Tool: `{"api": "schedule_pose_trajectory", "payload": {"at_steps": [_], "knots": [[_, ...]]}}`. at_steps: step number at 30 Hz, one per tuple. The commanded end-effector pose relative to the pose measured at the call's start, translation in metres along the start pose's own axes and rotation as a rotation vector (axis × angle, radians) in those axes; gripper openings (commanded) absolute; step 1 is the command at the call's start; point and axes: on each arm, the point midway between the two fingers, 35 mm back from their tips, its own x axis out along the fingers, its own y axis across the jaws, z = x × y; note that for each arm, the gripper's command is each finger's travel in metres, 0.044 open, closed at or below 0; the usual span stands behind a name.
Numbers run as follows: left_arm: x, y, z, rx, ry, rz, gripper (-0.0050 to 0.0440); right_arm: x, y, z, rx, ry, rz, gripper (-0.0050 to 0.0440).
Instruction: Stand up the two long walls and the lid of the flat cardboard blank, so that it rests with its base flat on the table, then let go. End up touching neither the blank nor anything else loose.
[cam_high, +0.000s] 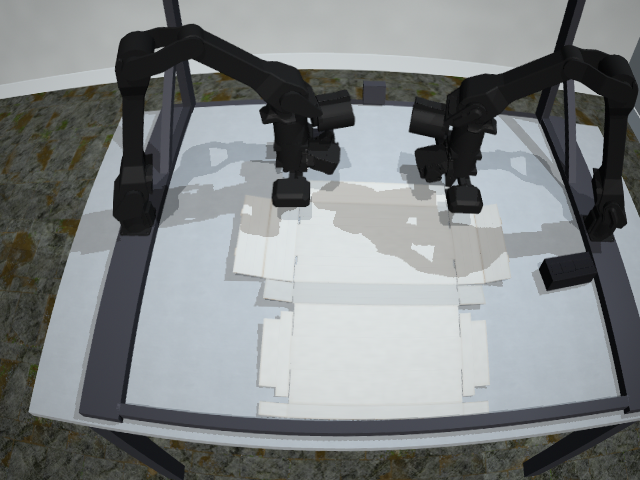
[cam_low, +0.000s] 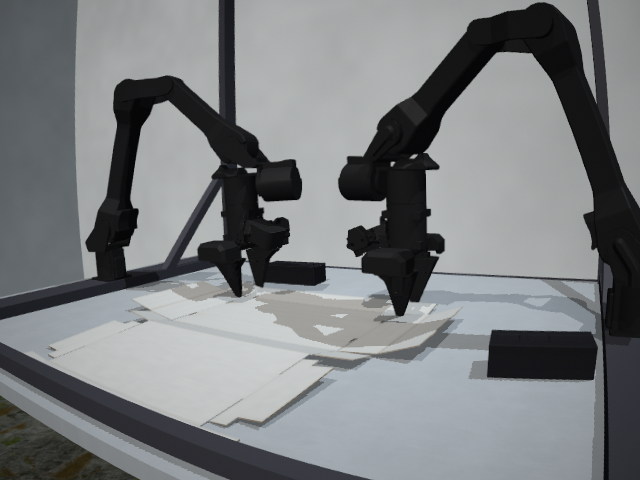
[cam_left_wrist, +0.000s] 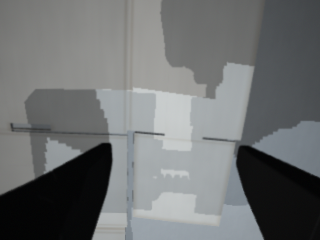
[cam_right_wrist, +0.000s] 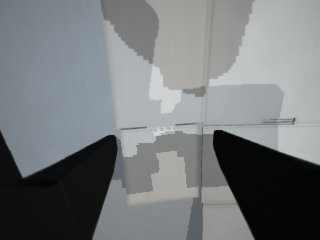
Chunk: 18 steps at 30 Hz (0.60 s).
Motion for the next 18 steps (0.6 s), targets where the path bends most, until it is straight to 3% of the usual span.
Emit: {"api": "schedule_pose_trajectory", "payload": {"at_steps": [1,18], "knots": [[0.0062,-0.0010,0.0040,0.005,-0.010,-0.006,0.0287,0.0073,0.0008,0.0027,-0.005,-0.005,0.005,0.0282],[0.0122,-0.0009,0.0041,0.005,-0.010,-0.006,0.0287,0.0133,0.0007,0.0026,-0.005,-0.005,0.005,0.0282]]}}
